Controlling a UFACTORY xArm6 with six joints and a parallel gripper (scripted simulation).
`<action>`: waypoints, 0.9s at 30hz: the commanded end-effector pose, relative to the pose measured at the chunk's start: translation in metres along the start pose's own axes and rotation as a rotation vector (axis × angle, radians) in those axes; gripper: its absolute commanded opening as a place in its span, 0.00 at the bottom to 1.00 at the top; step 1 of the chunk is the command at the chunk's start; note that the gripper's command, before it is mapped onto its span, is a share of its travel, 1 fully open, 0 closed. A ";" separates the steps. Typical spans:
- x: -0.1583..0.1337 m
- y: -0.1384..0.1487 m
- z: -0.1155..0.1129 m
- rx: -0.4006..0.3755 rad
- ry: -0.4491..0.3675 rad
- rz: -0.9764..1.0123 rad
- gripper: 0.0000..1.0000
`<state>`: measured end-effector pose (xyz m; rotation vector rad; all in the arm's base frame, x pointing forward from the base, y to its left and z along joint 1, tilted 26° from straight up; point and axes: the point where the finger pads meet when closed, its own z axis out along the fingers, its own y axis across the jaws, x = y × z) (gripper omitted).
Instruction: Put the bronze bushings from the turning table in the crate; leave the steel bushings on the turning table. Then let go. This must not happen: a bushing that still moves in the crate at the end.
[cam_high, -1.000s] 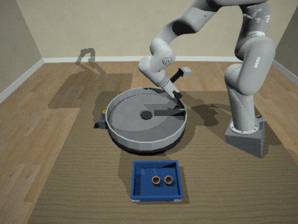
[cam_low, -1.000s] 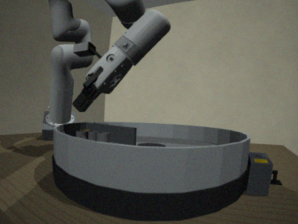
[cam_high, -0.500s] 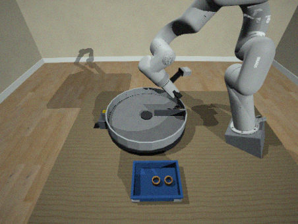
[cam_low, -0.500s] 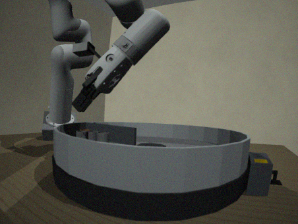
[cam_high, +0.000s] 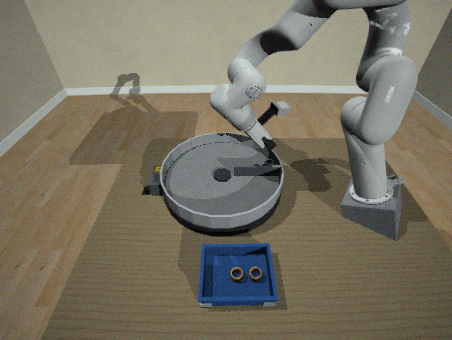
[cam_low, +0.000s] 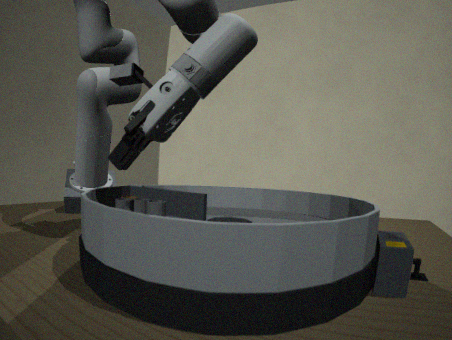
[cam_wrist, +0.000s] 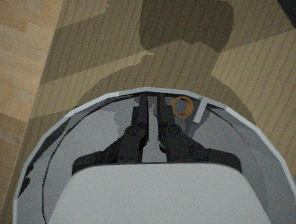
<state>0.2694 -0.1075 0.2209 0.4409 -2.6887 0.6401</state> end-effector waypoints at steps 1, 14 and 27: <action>0.000 -0.001 -0.001 0.001 -0.003 0.001 0.10; -0.015 0.000 0.017 0.001 -0.003 0.001 0.10; -0.017 0.000 0.019 0.001 -0.003 0.001 0.10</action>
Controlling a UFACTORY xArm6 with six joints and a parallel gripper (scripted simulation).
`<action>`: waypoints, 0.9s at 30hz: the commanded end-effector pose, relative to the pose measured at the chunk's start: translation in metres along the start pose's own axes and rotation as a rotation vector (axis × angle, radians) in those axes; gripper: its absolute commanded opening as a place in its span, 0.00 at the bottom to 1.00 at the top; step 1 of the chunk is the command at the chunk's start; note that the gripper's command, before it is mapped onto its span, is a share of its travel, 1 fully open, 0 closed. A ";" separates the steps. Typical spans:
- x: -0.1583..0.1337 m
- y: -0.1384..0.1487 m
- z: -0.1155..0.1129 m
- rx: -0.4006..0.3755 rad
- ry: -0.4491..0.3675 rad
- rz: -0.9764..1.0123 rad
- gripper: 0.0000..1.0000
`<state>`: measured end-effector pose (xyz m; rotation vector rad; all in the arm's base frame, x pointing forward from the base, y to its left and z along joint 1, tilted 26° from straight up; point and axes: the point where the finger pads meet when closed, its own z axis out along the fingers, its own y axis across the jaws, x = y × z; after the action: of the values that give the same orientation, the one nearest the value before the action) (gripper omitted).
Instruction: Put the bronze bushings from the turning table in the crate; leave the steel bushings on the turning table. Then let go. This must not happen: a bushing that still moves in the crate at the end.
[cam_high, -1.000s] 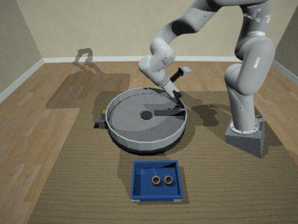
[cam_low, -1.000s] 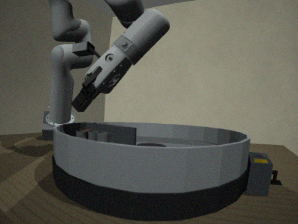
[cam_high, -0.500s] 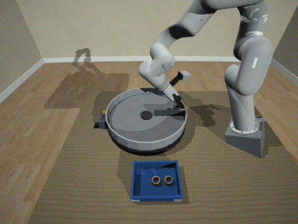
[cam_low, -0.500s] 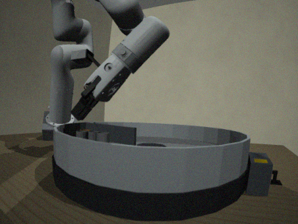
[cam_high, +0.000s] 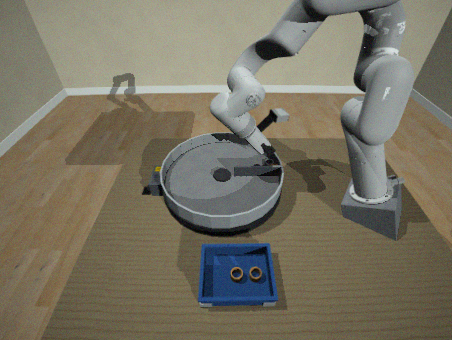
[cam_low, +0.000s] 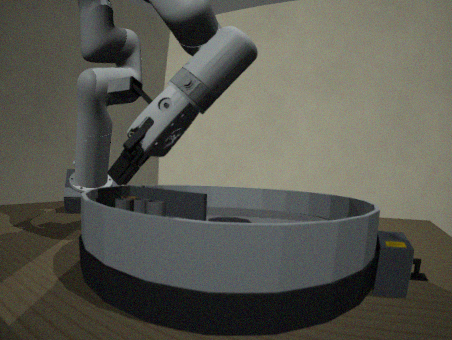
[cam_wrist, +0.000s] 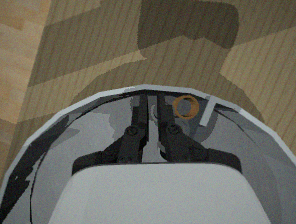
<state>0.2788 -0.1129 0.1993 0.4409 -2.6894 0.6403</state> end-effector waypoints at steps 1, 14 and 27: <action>-0.002 0.000 0.002 0.001 -0.002 0.001 0.10; -0.013 0.000 0.014 0.001 -0.002 0.001 0.10; -0.013 0.000 0.015 0.001 -0.002 0.001 0.10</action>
<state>0.2863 -0.1174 0.1813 0.4409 -2.6891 0.6401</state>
